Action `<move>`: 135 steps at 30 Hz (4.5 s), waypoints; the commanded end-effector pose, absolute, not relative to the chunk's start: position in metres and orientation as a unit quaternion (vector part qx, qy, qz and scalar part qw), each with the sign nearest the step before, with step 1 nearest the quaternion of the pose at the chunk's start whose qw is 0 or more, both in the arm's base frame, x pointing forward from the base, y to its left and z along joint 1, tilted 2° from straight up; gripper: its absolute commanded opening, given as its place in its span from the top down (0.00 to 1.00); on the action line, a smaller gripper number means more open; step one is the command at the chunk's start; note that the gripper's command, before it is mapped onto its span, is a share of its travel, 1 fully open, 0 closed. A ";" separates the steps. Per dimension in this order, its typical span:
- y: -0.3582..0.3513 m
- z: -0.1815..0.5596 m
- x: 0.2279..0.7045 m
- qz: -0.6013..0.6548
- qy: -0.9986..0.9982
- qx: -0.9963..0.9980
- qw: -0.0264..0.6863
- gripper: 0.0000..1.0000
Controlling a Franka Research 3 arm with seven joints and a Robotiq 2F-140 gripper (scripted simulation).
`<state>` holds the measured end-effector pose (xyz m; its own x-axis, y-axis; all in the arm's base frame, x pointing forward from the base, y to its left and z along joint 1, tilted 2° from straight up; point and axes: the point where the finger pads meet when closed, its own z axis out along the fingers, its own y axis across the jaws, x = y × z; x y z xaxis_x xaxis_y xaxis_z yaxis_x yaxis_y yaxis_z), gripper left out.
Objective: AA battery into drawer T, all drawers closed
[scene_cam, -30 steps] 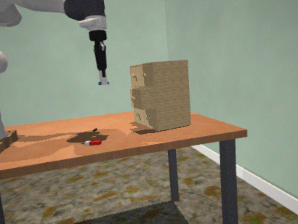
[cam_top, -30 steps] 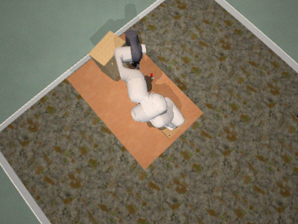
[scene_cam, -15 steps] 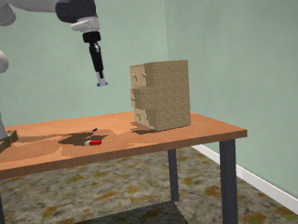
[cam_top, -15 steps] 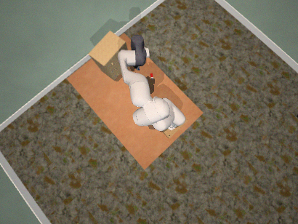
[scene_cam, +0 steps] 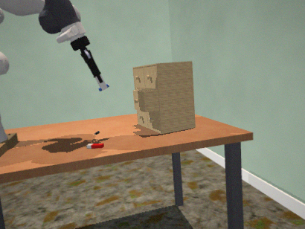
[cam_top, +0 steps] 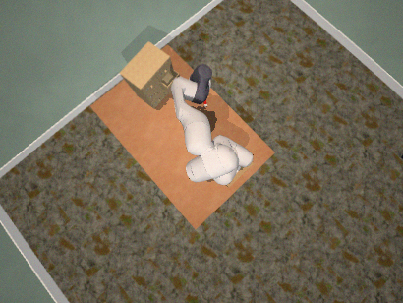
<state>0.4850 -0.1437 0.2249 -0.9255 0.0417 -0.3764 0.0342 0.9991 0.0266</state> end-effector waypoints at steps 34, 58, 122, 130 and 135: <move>-0.153 0.220 0.481 0.001 0.823 -0.029 0.567 0.94; -0.152 0.220 0.489 0.000 0.819 -0.029 0.573 0.94; -0.145 0.220 0.653 0.000 0.819 -0.029 0.573 0.94; -0.145 0.220 0.655 0.000 0.819 -0.029 0.573 0.94; -0.145 0.220 0.655 0.000 0.819 -0.029 0.573 0.94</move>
<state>0.6544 -0.1435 0.2194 -0.3411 -0.0544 -0.9384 -0.0537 0.9978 -0.0384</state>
